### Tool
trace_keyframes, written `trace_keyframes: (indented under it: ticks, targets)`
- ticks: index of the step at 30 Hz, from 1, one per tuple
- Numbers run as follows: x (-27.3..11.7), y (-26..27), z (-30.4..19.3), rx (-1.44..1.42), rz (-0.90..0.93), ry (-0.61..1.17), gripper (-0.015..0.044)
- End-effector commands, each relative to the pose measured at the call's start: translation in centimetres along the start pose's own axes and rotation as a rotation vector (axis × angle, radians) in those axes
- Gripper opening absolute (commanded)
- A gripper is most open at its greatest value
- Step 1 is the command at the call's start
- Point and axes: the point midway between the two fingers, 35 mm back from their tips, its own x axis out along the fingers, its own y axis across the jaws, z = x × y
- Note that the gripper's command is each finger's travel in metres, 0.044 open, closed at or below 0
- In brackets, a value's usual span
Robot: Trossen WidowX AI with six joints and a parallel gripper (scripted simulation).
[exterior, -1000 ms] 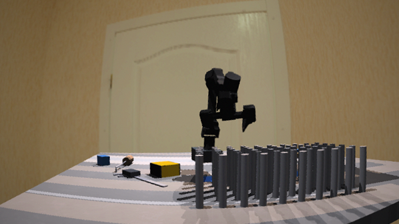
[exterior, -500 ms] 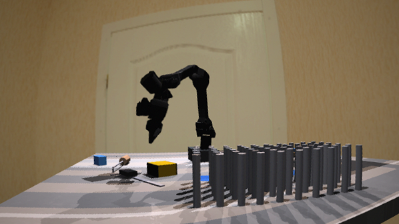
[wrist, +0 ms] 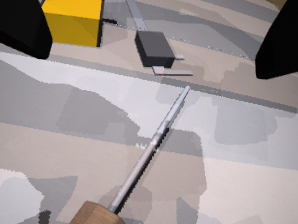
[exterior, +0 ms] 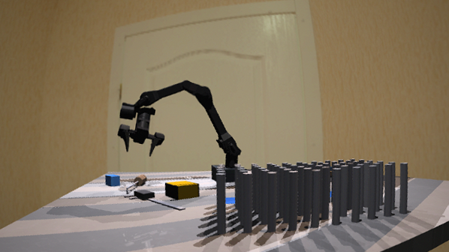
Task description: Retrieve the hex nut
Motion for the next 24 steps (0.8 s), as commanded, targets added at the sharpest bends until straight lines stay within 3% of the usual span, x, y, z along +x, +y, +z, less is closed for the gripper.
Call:
trace_keyframes:
  ticks: [1,11,17,24]
  targets:
    - [-3.2,-0.5,5.6,0.360,0.011,0.077,0.0440]
    - [-3.7,-0.8,6.7,0.426,0.015,0.093,0.0440]
    - [1.0,-2.7,9.2,0.427,0.014,0.093,0.0440]
    - [1.2,-2.8,9.3,0.427,0.014,0.093,0.0440]
